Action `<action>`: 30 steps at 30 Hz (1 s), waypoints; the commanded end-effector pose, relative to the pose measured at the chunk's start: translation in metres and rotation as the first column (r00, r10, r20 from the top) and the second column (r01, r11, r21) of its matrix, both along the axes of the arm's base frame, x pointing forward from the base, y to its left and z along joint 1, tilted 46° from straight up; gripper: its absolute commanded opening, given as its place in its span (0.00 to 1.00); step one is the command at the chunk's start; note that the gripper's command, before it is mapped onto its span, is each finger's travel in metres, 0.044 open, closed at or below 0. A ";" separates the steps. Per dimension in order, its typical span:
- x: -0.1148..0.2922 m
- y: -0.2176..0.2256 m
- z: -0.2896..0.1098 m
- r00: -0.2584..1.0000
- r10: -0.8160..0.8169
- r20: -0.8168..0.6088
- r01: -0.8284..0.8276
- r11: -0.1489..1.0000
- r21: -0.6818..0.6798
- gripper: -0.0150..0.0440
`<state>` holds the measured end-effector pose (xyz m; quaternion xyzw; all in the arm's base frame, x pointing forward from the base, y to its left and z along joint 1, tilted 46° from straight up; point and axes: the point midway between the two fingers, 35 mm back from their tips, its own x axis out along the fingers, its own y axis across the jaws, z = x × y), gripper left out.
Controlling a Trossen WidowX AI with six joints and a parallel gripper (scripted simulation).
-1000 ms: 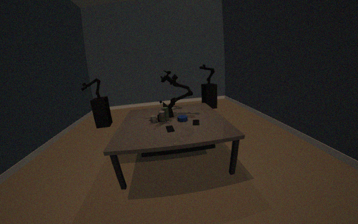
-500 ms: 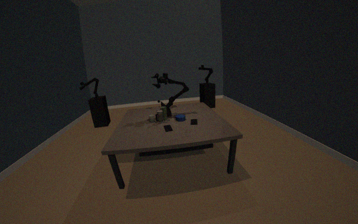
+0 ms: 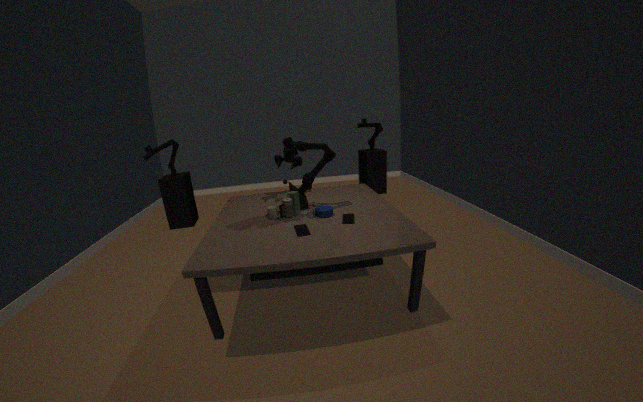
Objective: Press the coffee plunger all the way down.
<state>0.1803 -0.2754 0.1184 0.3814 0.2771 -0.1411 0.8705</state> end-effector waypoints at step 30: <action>0.034 0.047 -0.059 1.000 -0.006 0.021 0.004 0.995 0.097 1.00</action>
